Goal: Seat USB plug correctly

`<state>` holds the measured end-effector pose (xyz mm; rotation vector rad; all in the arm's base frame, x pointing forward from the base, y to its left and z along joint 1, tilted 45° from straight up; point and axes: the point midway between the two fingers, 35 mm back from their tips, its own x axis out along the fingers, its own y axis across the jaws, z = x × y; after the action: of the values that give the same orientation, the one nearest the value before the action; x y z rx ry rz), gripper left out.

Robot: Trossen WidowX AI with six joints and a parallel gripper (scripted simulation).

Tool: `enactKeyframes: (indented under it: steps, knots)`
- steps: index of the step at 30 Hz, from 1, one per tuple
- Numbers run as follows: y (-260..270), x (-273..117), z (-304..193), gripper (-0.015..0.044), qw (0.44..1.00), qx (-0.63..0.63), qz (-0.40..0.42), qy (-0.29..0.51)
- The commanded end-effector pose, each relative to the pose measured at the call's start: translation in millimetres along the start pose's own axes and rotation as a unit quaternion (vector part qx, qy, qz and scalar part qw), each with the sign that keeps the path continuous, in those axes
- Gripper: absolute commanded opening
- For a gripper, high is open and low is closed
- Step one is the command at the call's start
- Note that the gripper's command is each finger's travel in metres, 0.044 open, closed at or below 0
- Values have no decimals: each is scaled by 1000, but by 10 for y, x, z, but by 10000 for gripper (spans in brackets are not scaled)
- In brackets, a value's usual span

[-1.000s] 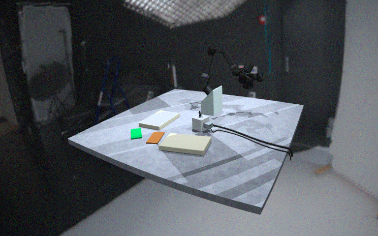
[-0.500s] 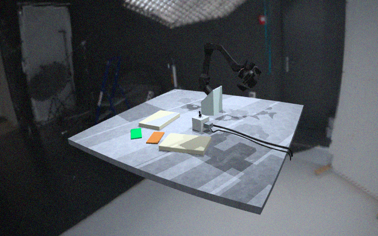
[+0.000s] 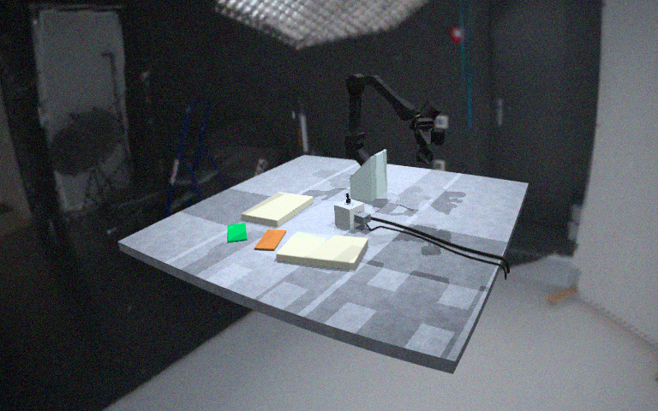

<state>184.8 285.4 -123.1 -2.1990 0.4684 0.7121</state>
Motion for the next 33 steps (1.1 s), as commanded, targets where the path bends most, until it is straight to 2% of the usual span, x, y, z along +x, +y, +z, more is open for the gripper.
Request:
enactKeyframes:
  steps: [1, 8, 15, 24, 33]
  knots:
    - [-150, 376, -568, 440, 917, 381, 85, 83]
    - [-143, 547, -909, 440, 806, 563, 104, 153]
    - [-105, 681, -1250, 440, 659, 710, 100, 227]
    - [-22, 794, -1693, 440, 435, 840, 63, 320]
    - [100, 830, -2141, 440, 191, 897, -6, 399]
